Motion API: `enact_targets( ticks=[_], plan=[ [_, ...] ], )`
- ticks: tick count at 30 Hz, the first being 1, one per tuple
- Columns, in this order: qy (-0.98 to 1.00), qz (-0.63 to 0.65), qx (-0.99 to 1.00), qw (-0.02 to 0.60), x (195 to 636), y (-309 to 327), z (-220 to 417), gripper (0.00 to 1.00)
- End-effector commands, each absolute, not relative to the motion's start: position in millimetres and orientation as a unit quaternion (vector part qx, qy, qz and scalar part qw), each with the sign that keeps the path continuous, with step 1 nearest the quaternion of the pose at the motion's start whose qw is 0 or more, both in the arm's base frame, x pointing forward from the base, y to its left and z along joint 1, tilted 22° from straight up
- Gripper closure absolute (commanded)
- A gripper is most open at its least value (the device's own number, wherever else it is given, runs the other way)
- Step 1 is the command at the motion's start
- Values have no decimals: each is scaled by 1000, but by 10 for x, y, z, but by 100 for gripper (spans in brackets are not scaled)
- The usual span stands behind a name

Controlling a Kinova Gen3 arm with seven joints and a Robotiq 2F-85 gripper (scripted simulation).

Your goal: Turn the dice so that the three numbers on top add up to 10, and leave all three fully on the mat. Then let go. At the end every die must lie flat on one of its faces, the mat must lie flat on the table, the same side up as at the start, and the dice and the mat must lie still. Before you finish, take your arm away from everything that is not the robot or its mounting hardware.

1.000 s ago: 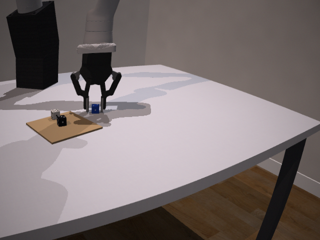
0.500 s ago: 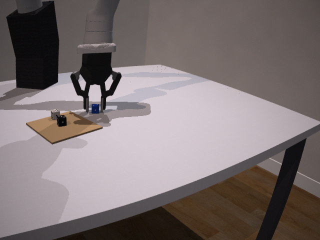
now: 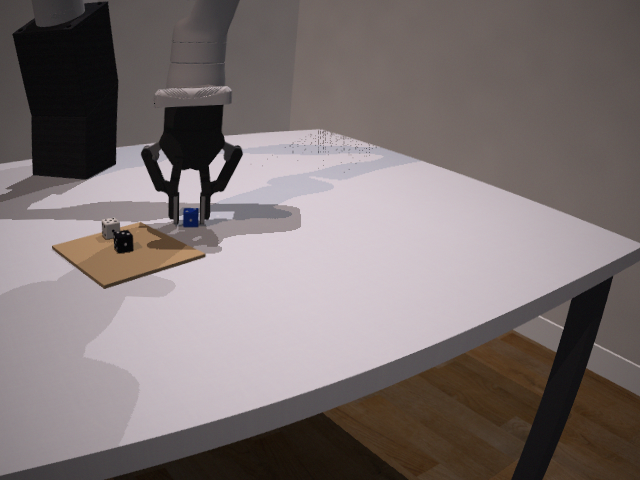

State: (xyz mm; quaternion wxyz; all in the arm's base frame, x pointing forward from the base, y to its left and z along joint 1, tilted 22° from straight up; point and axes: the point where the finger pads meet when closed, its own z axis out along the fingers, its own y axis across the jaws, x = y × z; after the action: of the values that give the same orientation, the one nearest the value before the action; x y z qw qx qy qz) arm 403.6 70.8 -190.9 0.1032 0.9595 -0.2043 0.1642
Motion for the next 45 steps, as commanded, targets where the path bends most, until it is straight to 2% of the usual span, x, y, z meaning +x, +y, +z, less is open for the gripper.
enact_targets(
  ticks=[1,34,45],
  plan=[
    [-203,165,960,100,4065,729,-1915,85],
    [-203,165,960,100,4064,730,-1911,85],
    [-203,165,960,100,3963,824,-1574,85]
  ],
)
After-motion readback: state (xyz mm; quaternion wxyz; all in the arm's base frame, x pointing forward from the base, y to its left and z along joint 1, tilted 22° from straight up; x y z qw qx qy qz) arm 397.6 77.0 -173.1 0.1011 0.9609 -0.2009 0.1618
